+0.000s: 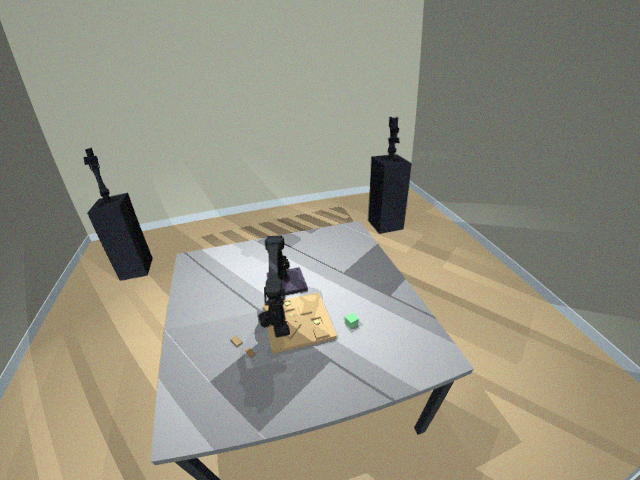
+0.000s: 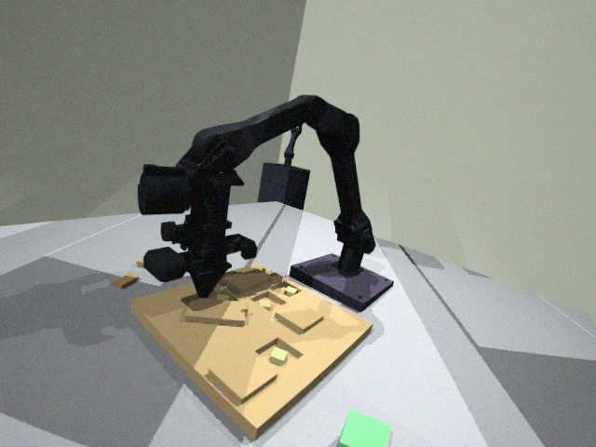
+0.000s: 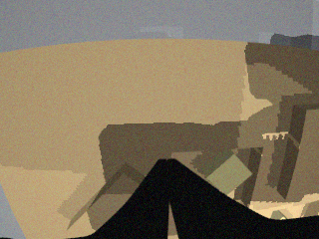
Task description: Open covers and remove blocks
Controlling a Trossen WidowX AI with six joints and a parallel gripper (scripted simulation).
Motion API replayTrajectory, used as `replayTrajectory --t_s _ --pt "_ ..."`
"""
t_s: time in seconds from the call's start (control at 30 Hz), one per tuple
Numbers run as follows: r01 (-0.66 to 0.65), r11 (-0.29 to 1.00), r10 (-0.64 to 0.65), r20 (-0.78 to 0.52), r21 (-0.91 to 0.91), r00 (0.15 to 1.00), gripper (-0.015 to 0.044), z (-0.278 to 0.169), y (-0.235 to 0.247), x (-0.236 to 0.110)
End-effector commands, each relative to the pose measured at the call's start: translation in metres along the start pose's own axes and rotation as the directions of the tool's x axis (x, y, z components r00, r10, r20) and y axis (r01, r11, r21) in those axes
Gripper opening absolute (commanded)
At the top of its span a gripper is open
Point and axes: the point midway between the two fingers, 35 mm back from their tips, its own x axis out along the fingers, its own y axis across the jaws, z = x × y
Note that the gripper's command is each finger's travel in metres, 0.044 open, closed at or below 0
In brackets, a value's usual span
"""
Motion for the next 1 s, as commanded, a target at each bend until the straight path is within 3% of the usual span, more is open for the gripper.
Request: replayTrajectory --t_s 0.0,0.97 --pt "-0.005 1.0 0.005 0.002 0.005 1.0 0.0 -0.002 0.005 -0.001" --pt "-0.006 1.0 0.006 0.0 0.005 1.0 0.0 -0.021 0.033 -0.002"
